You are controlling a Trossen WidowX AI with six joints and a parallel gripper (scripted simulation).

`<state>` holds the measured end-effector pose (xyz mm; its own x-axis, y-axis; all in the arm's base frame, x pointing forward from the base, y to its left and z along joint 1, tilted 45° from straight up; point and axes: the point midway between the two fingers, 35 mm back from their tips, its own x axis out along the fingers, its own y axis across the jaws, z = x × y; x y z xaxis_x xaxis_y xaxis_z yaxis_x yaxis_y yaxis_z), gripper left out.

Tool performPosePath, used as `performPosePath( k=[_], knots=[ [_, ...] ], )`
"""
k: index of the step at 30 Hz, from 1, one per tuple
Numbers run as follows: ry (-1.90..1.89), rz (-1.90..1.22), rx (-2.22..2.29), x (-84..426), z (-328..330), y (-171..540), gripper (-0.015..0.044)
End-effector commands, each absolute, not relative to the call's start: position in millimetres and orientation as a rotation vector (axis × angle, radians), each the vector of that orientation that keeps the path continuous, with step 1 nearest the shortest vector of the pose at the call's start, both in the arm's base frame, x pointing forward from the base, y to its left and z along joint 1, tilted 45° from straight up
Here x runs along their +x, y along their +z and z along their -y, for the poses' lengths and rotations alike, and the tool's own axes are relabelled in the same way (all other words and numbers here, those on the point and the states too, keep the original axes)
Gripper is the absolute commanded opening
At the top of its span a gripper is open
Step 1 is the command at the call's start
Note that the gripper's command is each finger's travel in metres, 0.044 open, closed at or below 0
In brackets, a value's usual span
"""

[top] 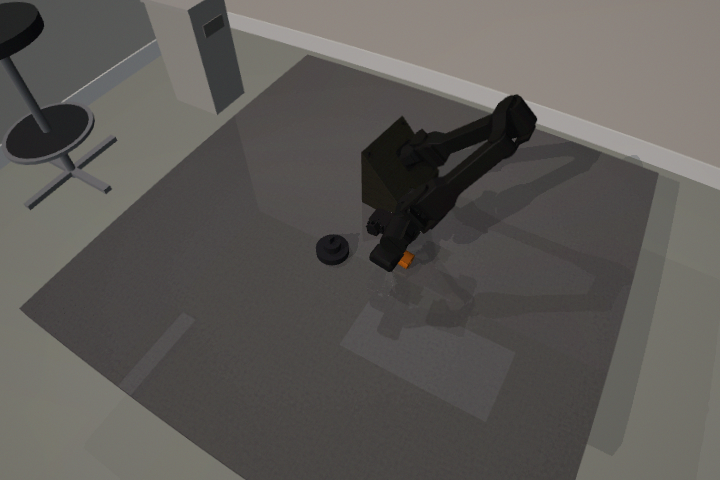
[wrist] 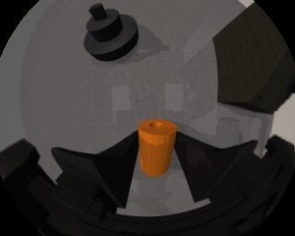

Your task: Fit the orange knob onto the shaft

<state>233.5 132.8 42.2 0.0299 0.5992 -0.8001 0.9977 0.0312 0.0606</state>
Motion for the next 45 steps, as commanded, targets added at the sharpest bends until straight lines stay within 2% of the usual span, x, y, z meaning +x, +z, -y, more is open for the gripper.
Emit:
performPosePath(
  k=[1, 45],
  knots=[
    [-0.804, -1.6, 1.603, 233, -134, 47, 0.018],
    [-1.204, -1.079, 1.122, 230, -159, 86, 0.018]
  ],
)
